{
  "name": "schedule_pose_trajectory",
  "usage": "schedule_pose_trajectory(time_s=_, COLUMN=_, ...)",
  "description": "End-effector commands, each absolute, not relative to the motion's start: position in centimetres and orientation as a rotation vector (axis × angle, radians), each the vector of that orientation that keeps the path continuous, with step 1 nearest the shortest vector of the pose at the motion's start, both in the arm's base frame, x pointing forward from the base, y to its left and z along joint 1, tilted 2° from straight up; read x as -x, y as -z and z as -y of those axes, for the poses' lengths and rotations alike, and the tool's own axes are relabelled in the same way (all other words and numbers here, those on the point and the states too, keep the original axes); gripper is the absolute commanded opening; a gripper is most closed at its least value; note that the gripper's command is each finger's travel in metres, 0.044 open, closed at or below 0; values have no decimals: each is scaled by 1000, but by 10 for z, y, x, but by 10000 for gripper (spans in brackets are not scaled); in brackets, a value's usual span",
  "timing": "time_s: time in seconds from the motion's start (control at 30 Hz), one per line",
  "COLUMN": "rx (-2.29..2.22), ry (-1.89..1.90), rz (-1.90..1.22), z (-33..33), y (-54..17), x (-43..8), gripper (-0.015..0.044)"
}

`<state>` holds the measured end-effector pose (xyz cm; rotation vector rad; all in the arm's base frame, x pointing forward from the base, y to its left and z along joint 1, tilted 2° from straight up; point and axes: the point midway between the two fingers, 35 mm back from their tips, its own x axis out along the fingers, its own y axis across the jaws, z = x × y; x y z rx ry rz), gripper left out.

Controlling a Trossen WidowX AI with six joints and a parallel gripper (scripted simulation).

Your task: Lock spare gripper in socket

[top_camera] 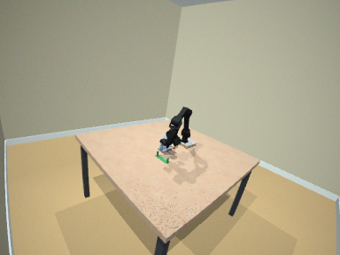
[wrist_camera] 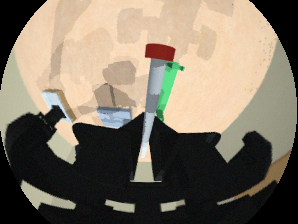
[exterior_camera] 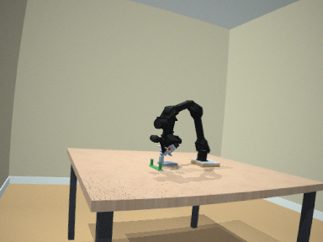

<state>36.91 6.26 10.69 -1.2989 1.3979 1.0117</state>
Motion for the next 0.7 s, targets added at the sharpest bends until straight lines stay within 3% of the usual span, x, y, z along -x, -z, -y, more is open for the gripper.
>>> schedule_pose_trajectory(time_s=0.0, rx=1296, ry=-1015, rz=-1397, z=-65, y=-109, x=-357, gripper=0)
schedule_pose_trajectory(time_s=0.67, rx=1308, ry=-1029, rz=-1392, z=-72, y=-115, x=-299, gripper=0)
